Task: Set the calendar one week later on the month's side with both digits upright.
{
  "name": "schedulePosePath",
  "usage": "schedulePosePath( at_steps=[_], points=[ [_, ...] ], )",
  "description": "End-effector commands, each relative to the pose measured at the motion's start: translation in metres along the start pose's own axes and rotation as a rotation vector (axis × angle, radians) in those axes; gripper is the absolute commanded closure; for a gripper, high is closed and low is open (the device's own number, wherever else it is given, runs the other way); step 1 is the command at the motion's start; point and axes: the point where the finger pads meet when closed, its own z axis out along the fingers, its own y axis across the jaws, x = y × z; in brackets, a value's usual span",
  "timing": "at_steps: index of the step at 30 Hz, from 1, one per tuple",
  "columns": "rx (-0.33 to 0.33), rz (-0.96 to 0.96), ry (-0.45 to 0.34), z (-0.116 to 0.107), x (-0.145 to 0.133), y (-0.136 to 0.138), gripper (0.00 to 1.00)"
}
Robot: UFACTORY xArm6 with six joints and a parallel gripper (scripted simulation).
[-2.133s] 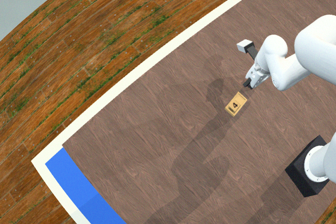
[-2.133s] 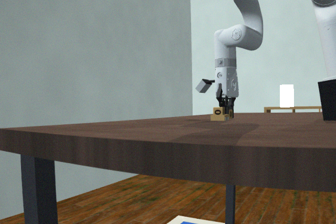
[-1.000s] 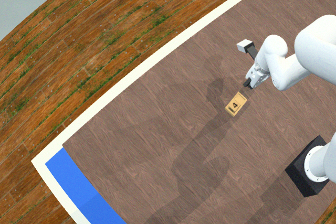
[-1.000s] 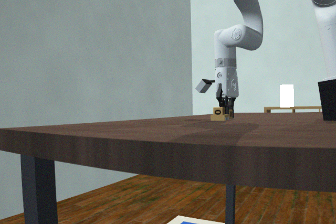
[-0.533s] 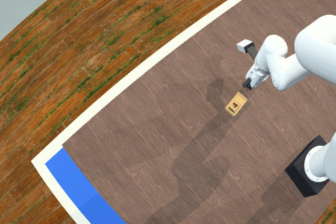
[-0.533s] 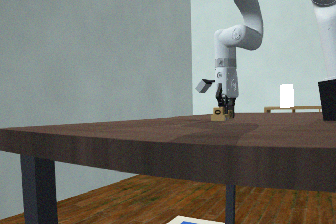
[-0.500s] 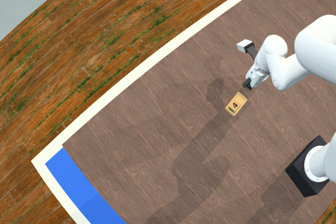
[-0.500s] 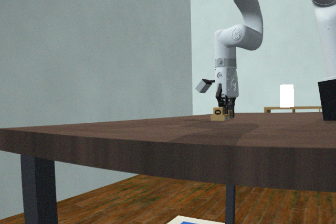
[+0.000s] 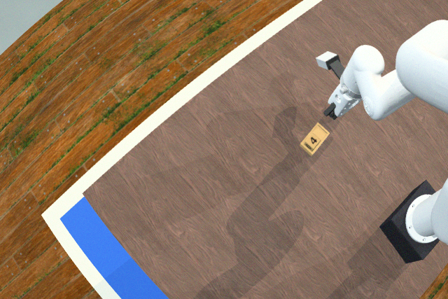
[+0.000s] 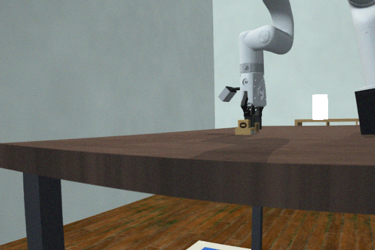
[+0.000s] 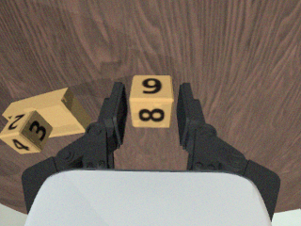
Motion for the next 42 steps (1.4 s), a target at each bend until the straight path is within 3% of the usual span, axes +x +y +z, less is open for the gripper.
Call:
schedulePosePath(
  at_steps=[1,16,25,26,42],
  points=[
    [-0.001,0.000,0.004,-0.013,0.002,0.000,0.53],
    [-0.001,0.000,0.004,-0.076,0.001,0.000,0.53],
    [-0.001,0.000,0.004,-0.085,0.001,0.000,0.53],
    [-0.001,0.000,0.004,-0.085,0.001,0.000,0.00],
    [-0.001,0.000,0.004,-0.085,0.001,0.000,0.00]
  ],
)
